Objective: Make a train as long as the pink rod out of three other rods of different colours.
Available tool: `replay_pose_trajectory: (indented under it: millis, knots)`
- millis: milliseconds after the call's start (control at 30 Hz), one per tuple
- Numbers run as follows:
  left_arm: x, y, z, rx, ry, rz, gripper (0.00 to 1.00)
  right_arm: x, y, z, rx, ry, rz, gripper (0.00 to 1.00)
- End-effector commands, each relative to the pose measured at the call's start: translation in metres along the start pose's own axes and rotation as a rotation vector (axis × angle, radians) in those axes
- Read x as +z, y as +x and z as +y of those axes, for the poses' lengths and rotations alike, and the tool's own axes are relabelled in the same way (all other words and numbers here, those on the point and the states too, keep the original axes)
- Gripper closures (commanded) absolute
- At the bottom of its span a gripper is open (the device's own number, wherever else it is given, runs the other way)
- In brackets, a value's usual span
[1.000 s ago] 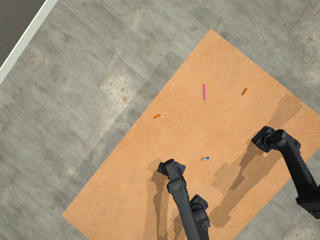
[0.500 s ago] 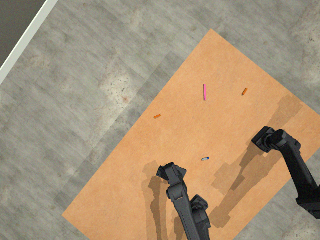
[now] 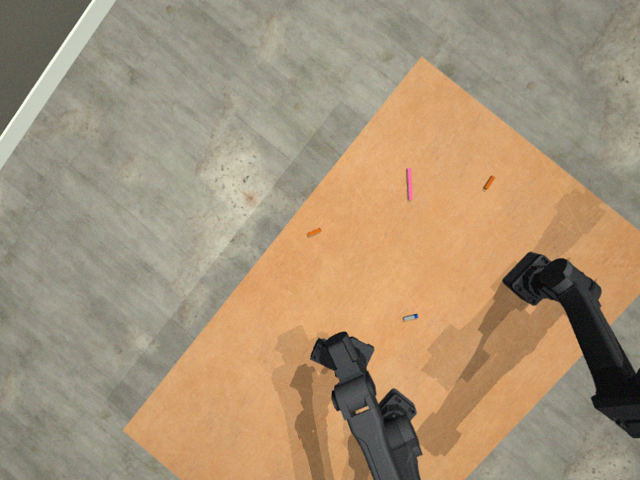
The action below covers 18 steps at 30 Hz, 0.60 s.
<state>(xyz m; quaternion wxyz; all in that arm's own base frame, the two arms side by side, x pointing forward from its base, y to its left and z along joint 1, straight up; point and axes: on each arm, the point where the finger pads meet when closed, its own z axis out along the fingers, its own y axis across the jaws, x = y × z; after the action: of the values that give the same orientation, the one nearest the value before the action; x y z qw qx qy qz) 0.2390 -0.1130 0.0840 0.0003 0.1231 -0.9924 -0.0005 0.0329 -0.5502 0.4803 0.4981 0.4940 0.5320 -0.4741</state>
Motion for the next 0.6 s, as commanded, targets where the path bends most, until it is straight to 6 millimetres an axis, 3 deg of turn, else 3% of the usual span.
replay_pose_trajectory:
  millis: [0,200,333,567]
  knots:
    - [-0.013,-0.011,-0.012,-0.007,0.027,-0.03,0.96,-0.007,-0.02,-0.008,0.013,0.016,-0.054,0.0]
    - [-0.017,-0.011,-0.025,-0.045,0.034,-0.036,0.96,-0.007,-0.02,-0.008,0.013,0.016,-0.054,0.0]
    - [-0.018,0.007,-0.048,-0.182,0.036,-0.031,0.96,-0.007,-0.02,-0.008,0.013,0.016,-0.054,0.0]
    - [-0.019,0.026,-0.066,-0.306,0.038,-0.024,0.96,-0.007,-0.02,-0.008,0.013,0.016,-0.054,0.0]
